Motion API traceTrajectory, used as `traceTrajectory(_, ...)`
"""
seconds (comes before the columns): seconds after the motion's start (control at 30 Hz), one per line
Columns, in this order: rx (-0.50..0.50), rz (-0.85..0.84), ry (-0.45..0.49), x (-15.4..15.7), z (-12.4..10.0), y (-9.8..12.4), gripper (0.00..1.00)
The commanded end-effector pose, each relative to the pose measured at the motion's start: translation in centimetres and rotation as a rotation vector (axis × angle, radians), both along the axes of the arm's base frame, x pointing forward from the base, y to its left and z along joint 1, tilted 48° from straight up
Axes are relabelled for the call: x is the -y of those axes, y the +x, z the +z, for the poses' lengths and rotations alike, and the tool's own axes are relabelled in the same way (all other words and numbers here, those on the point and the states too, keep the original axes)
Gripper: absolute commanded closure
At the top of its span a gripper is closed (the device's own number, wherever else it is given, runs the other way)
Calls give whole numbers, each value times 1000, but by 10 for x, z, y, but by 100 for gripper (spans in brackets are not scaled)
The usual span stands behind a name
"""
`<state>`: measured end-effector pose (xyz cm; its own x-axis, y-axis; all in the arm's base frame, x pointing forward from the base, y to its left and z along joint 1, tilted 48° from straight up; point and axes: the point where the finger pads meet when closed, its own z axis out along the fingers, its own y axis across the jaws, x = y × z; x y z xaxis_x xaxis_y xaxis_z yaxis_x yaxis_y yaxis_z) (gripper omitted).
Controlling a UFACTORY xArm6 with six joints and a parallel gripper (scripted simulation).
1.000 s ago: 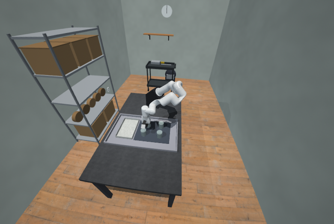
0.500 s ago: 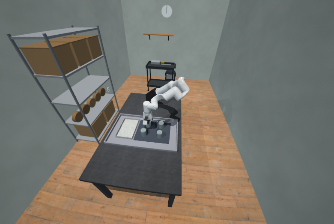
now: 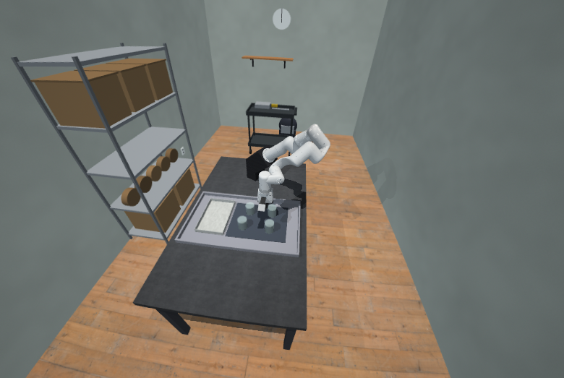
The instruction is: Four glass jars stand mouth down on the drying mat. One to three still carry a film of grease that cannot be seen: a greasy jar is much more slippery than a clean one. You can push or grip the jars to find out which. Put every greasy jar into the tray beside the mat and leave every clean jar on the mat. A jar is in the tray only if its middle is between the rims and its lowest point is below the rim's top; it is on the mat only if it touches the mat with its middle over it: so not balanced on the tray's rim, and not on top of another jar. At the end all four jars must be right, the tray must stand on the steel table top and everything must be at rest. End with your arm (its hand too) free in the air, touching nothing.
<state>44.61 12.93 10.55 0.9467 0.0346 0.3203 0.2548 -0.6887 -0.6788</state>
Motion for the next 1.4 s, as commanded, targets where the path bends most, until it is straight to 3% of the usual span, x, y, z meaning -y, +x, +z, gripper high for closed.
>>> traceTrajectory(0.0,3,-5,-6,-25,27,-12,100)
traceTrajectory(0.37,3,-5,-6,-46,8,-6,100)
traceTrajectory(0.7,3,-5,-6,-80,-24,4,100)
traceTrajectory(1.37,3,-5,-6,-80,-24,3,100)
